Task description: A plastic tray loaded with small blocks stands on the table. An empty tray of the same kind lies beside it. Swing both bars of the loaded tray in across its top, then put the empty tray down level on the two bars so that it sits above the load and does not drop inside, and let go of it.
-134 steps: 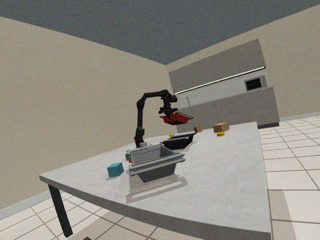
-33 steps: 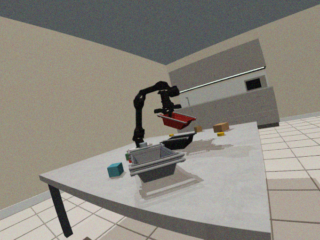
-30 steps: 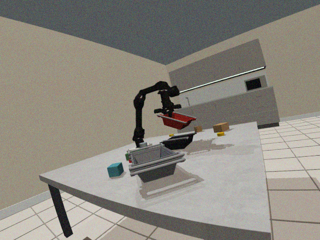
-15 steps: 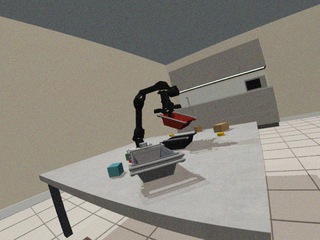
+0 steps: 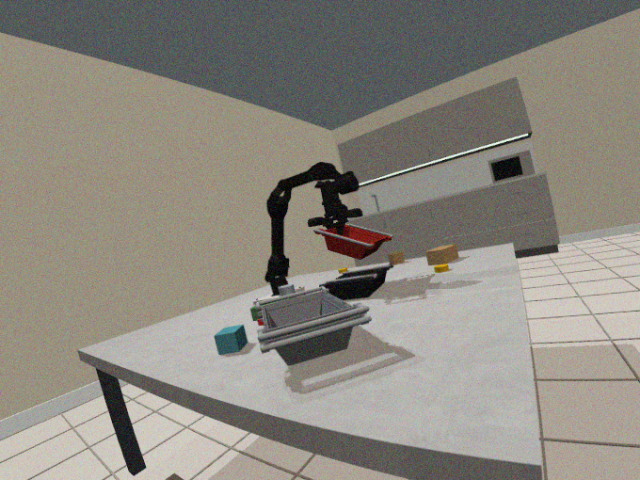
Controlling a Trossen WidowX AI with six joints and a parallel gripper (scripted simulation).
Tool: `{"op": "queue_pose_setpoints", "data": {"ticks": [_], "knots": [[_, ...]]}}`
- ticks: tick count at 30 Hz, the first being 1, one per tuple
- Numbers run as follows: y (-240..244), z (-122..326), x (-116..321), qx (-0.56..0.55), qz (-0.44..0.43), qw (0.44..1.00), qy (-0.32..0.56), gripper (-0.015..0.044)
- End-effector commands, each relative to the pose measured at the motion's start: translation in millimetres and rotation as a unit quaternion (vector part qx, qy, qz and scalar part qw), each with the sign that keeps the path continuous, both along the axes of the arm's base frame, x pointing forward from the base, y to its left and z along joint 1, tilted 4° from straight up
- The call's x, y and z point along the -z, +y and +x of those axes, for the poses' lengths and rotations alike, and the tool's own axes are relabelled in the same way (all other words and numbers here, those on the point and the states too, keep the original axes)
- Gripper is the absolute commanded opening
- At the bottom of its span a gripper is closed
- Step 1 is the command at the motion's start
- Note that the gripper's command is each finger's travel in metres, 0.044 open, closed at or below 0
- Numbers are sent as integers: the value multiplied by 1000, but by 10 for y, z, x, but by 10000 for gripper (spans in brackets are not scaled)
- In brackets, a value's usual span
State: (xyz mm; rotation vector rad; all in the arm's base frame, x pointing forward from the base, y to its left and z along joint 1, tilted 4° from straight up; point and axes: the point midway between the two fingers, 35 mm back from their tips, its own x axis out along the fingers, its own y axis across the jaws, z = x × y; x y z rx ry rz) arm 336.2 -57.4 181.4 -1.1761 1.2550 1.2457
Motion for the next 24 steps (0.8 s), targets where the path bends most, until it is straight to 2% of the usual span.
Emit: {"op": "queue_pose_setpoints", "data": {"ticks": [1,24], "knots": [[-7,23,0,1,-2,1000,-10,0],[-8,23,292,6,-2,1000,-10,0]]}}
